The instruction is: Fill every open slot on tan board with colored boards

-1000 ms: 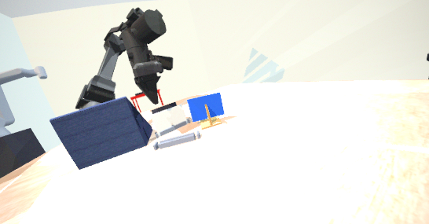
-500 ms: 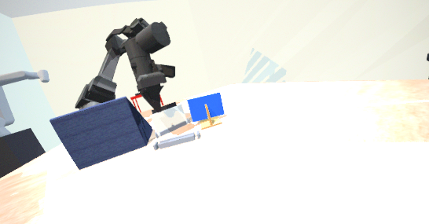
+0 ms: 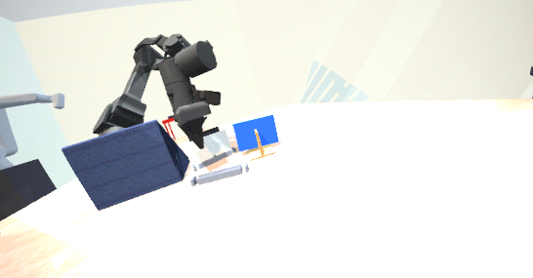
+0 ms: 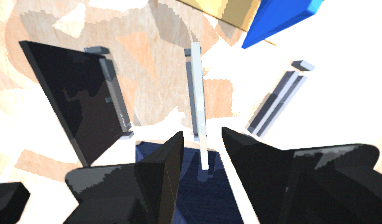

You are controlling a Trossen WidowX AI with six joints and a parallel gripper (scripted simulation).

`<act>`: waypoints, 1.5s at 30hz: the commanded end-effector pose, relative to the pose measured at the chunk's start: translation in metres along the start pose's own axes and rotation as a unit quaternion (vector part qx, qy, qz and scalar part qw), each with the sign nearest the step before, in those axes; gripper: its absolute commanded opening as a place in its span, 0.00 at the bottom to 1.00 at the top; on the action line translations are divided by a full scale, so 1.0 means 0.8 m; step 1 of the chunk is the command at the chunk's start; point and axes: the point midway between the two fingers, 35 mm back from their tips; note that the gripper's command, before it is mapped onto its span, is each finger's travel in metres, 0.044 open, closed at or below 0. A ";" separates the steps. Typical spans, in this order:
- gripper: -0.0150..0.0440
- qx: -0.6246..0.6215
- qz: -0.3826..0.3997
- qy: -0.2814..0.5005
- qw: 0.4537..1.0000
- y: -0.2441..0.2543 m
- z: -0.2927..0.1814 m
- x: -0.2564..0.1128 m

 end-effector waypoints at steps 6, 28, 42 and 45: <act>0.57 0.004 0.004 -0.001 1.000 0.001 -0.001 0.020; 0.25 0.004 0.005 -0.001 1.000 0.002 -0.001 0.033; 0.25 0.004 0.004 -0.001 1.000 0.001 -0.001 0.007; 0.25 0.004 0.004 -0.001 1.000 0.001 -0.001 -0.001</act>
Point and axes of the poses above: the point midway between the two fingers, 35 mm back from their tips, its own x axis out along the fingers, its own y axis across the jaws, z = x × y, and after that the axes turned 4 degrees about -x, right-handed
